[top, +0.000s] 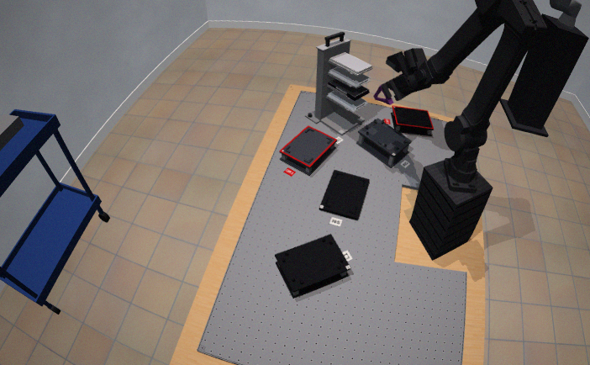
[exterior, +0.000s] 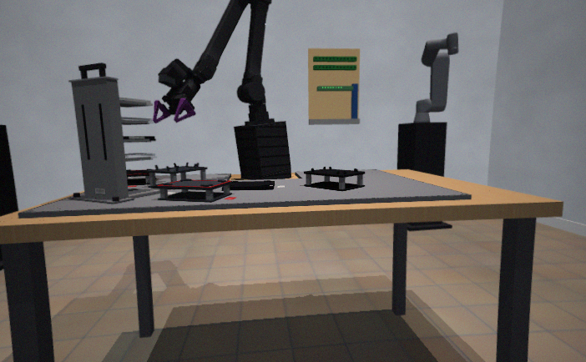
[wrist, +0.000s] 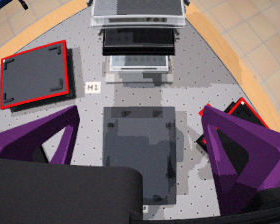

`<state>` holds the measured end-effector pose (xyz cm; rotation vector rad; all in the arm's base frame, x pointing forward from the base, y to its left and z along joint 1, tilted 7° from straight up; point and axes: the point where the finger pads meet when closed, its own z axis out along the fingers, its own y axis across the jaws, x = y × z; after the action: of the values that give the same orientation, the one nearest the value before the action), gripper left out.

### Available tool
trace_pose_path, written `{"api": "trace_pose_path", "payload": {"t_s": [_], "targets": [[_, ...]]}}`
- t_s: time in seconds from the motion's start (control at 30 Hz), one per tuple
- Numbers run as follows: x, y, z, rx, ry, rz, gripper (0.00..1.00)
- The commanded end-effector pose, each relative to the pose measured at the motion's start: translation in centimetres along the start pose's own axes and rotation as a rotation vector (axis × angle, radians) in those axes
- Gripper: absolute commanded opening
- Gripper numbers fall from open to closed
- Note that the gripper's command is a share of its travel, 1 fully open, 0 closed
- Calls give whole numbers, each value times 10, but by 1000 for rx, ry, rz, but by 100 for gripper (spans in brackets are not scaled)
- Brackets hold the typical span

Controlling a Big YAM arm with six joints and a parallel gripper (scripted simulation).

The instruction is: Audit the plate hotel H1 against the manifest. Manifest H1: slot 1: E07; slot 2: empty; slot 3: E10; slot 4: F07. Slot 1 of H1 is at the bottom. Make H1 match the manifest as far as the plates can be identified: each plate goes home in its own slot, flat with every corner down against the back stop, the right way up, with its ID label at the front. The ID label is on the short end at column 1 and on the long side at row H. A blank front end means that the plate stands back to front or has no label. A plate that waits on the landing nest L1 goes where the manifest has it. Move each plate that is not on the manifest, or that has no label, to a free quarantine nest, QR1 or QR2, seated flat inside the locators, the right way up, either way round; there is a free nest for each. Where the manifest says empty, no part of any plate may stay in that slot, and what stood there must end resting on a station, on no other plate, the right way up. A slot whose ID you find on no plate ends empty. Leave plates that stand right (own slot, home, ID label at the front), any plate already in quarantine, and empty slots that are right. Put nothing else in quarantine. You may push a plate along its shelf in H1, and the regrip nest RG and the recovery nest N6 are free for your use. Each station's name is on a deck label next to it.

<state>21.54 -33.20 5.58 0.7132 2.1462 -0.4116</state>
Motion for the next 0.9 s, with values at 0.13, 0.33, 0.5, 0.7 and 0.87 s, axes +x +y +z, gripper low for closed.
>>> {"api": "trace_pose_path", "payload": {"t_s": [0.13,0.33,0.5,0.7,0.87], "targets": [[1,0,7,0,-13,-24,100],[12,2,13,-3,-7,-20,100],[17,2,19,-4,-8,-20,100],[20,1,25,-3,-11,-21,100],[29,3,30,-6,-6,-19,100]]}}
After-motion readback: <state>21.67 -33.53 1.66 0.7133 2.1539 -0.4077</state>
